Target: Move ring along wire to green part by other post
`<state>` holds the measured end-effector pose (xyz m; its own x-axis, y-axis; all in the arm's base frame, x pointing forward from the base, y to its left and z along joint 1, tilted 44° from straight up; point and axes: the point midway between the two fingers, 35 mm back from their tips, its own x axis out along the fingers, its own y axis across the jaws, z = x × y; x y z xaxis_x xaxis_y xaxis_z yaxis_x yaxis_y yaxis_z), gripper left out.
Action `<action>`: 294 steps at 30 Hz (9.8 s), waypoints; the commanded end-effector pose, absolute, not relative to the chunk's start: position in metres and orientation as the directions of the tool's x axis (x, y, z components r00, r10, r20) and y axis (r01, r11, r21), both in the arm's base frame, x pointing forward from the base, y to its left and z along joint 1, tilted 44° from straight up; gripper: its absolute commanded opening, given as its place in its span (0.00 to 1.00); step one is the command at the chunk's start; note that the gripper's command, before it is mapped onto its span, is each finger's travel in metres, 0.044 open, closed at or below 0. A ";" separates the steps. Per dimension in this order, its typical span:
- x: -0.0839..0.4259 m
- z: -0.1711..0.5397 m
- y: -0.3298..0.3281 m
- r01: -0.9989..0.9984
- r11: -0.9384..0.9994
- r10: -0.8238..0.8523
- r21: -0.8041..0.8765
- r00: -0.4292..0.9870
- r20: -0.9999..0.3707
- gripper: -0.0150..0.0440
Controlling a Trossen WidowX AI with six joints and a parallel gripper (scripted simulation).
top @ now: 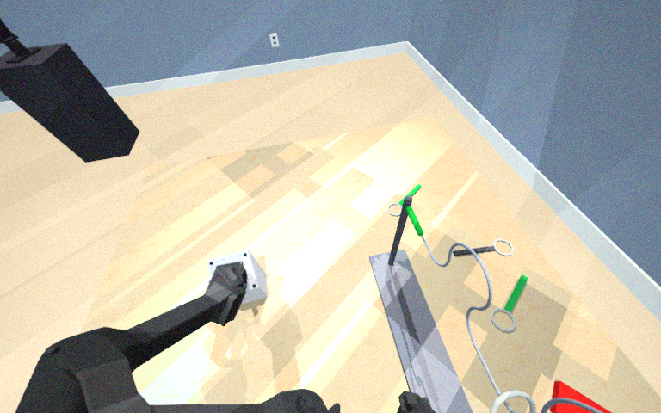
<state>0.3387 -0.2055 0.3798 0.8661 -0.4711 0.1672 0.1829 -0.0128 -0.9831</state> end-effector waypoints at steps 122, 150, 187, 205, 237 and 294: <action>0.342 0.237 0.051 0.055 0.847 0.201 0.529 0.889 -0.413 0.00; 0.338 0.289 0.094 0.044 0.590 0.361 0.806 0.878 -0.313 0.00; 0.340 0.267 0.063 0.069 0.970 0.044 0.234 0.894 -0.445 0.00; 0.341 0.264 0.035 0.095 0.977 -0.167 -0.192 0.898 -0.408 0.00; 0.341 0.287 -0.008 0.144 0.565 -0.433 -0.813 0.890 -0.144 0.00; 0.336 0.365 -0.012 0.174 -0.613 -0.297 -0.770 0.853 0.430 0.00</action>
<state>0.3361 -0.0146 0.3629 0.8531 -0.3246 0.4086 0.1782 -0.5548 -0.8127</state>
